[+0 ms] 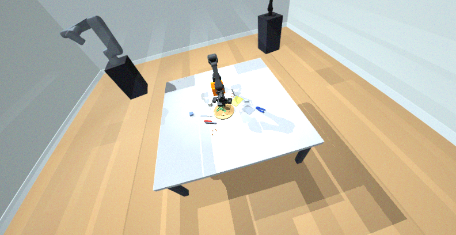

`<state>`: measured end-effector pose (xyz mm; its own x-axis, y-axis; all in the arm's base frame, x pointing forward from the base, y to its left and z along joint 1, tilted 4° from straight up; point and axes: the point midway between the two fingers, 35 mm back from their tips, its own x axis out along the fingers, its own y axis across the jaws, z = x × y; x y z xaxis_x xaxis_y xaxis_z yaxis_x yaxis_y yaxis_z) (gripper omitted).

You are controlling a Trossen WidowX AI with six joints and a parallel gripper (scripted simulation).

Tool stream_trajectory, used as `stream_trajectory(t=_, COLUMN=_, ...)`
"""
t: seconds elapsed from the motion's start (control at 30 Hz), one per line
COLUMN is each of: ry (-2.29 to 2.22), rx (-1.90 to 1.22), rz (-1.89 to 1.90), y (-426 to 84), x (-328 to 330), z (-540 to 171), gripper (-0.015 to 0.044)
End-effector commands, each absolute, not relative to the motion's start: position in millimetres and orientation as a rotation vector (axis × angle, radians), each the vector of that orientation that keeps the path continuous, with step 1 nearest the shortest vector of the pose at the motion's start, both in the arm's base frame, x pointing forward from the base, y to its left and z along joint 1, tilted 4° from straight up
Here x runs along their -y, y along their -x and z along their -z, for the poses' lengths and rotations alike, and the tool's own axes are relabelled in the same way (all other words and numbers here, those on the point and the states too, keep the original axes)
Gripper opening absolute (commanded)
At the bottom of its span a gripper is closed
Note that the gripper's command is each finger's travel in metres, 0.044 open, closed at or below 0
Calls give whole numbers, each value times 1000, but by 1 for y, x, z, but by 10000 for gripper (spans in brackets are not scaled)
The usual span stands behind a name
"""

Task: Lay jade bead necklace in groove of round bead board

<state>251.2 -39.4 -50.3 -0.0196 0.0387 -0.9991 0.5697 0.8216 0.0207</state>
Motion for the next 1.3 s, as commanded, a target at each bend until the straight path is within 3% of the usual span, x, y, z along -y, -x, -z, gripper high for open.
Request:
stream_trajectory(t=0.0, ry=-501, rx=-1548, rz=452, y=-251, x=39, z=50, gripper=15)
stream_trajectory(t=1.27, ry=-508, rx=-1555, rz=454, y=-250, x=37, z=44, gripper=0)
